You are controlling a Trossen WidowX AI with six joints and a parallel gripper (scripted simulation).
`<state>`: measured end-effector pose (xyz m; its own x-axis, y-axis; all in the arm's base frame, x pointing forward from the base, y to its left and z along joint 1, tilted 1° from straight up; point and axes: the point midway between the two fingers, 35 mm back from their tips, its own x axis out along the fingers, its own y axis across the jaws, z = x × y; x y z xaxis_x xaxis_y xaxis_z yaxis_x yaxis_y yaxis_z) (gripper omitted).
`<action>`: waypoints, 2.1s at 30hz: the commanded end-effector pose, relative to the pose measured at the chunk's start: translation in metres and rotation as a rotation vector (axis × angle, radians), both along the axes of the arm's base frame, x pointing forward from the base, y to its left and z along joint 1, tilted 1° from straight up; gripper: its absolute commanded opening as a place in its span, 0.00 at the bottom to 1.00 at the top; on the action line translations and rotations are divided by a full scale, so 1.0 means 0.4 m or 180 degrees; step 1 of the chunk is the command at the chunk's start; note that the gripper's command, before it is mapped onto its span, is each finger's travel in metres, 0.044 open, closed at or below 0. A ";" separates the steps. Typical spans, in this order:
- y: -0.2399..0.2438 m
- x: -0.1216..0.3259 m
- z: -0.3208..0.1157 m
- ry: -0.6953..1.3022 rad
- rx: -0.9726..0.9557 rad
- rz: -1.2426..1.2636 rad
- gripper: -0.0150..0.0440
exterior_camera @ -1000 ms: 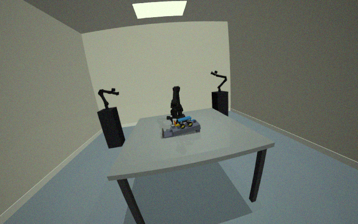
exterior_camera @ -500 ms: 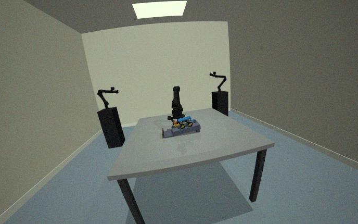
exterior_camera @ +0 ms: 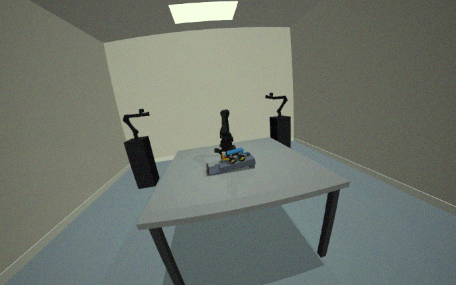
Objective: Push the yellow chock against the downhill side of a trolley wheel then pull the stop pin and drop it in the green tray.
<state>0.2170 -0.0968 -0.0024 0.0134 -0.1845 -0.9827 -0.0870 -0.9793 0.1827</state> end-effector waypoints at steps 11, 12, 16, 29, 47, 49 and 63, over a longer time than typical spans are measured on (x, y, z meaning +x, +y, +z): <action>0.019 0.002 -0.015 0.0009 -0.0011 -0.0013 0.58; 0.021 0.002 -0.016 0.0009 -0.0011 -0.0013 0.58; 0.026 0.003 -0.020 0.0009 -0.0011 -0.0013 0.58; 0.041 0.002 -0.035 0.0009 -0.0009 -0.0013 0.58; 0.043 0.003 0.010 0.0004 -0.0006 -0.0010 0.83; 0.043 0.001 0.020 0.0006 -0.0008 -0.0012 0.88; 0.049 -0.005 0.134 0.0007 -0.0009 -0.0013 1.00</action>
